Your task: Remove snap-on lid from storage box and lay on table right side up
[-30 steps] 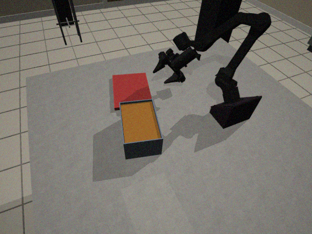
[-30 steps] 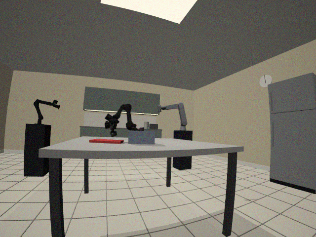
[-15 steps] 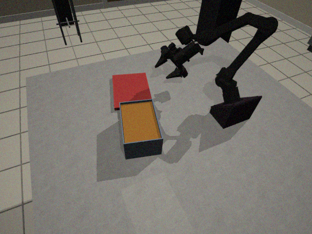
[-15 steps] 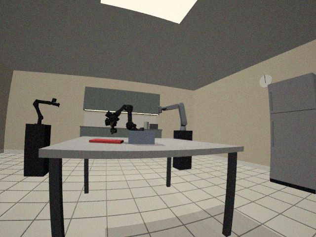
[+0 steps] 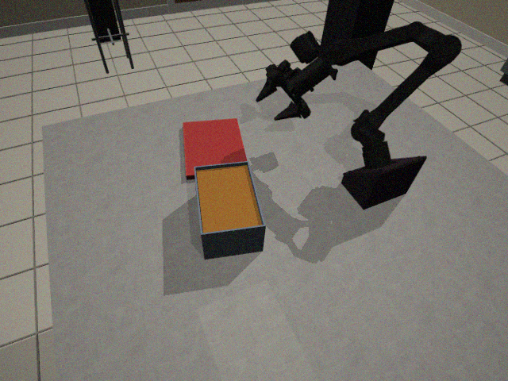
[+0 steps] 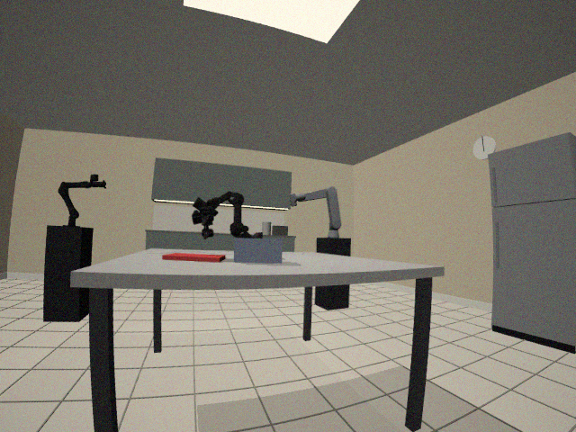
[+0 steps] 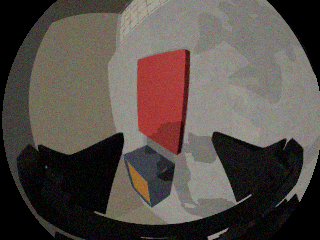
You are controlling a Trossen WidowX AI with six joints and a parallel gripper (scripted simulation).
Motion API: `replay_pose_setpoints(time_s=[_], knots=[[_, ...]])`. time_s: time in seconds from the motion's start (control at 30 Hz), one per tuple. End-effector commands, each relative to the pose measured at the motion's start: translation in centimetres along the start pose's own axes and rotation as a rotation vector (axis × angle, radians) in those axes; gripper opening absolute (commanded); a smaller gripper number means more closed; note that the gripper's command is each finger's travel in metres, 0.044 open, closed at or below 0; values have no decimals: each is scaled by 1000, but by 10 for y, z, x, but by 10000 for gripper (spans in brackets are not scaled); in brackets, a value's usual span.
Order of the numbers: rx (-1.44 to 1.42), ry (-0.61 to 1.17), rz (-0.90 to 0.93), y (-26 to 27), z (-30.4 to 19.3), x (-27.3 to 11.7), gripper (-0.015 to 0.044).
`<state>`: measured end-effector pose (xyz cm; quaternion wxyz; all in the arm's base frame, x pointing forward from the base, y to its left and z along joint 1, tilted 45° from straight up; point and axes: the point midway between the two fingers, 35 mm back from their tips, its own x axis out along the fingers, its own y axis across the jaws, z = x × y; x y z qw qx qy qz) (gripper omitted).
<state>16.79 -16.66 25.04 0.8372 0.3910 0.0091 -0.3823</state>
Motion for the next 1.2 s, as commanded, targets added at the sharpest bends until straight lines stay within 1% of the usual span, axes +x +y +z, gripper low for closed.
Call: replay_pose_setpoints(time_s=[0.0, 0.17, 0.27, 1.17], knots=[[4, -4, 1, 6, 1, -10, 440], [5, -3, 1, 10, 1, -17, 440], [4, -4, 1, 6, 0, -10, 440], [4, -4, 1, 6, 0, -10, 440]])
